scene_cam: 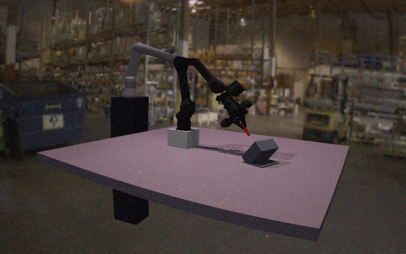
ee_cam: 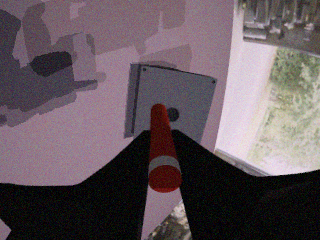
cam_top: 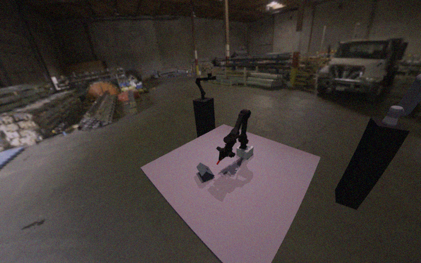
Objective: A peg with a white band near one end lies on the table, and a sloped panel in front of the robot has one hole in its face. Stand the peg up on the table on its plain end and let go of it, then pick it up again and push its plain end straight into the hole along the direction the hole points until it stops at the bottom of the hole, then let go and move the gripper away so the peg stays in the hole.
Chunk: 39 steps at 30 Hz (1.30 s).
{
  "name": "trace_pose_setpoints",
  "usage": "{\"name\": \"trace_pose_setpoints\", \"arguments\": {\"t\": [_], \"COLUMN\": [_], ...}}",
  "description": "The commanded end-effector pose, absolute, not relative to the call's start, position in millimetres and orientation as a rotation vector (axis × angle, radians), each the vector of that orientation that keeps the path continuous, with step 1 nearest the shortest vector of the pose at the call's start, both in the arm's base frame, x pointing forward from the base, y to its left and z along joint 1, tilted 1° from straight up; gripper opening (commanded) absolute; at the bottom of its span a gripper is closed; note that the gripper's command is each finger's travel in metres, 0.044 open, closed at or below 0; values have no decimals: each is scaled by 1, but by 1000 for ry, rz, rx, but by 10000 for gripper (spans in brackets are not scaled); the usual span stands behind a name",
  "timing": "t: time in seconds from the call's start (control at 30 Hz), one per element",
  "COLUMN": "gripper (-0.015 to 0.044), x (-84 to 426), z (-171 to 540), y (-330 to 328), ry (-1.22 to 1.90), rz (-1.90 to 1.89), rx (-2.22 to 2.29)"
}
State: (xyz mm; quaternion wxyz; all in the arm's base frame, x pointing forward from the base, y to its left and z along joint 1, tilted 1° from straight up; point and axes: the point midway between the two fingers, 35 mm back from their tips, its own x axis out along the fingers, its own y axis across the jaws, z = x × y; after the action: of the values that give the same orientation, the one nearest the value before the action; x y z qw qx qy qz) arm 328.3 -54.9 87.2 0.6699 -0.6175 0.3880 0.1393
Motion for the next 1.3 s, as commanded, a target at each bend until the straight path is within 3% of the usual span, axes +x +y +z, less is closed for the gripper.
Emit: {"name": "trace_pose_setpoints", "arguments": {"t": [0.0,1.27], "gripper": [0,0], "x": [327,348], "z": [89,76], "y": [-64,-90], "ry": [876,866], "rz": [255,152], "rx": [-1366,-1319]}}
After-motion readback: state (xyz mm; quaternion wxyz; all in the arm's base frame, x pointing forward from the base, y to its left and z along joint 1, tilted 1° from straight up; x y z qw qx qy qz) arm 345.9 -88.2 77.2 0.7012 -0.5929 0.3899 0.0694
